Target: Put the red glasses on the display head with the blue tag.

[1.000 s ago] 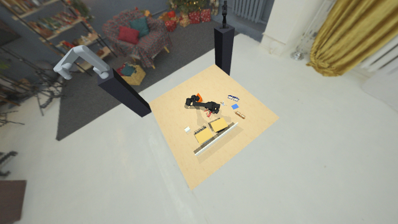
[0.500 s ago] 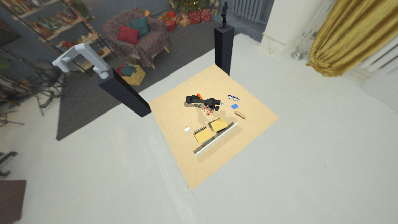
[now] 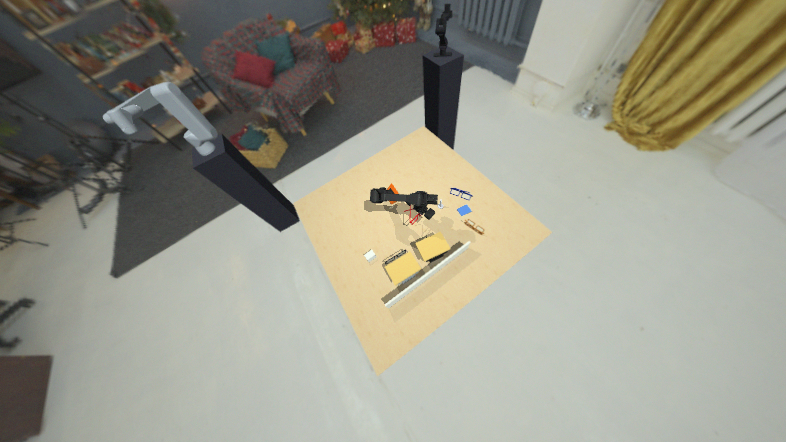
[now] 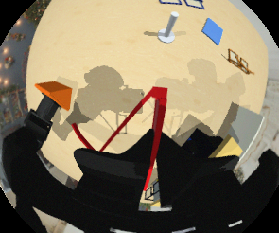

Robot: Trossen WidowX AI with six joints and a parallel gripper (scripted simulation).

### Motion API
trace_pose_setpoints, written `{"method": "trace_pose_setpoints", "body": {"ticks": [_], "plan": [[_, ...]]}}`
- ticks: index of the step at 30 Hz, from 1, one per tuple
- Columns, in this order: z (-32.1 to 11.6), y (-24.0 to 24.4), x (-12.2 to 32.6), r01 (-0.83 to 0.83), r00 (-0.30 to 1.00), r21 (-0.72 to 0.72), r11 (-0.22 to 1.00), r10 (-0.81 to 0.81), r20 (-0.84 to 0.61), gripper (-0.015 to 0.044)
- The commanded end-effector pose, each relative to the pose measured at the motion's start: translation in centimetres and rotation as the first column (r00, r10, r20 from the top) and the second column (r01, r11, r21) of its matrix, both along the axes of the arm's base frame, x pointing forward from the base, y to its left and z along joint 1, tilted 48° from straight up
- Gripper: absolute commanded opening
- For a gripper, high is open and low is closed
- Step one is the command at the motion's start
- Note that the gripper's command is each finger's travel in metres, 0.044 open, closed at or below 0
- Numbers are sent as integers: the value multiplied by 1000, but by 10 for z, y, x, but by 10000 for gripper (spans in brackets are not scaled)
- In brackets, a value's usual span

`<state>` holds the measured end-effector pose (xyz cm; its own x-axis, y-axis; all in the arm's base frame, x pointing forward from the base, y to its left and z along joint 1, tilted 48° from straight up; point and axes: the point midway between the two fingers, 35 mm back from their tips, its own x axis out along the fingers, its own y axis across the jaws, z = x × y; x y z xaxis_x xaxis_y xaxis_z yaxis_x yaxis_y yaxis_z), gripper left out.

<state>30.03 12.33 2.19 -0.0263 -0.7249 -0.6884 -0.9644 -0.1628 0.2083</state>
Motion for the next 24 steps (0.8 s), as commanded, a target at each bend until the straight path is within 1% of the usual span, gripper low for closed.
{"method": "trace_pose_setpoints", "body": {"ticks": [1, 6, 12, 18, 24], "plan": [[-11, 11, 2, 88, 993, -1, 996, -88, 80, 0], [-22, 24, 5, 192, 963, 11, 981, -191, 190, 0], [-35, 38, 8, 312, 897, 41, 949, -308, 316, 0], [-49, 53, 9, 421, 801, 85, 903, -415, 432, 0], [-64, 66, 9, 518, 677, 143, 843, -507, 533, 0]]}}
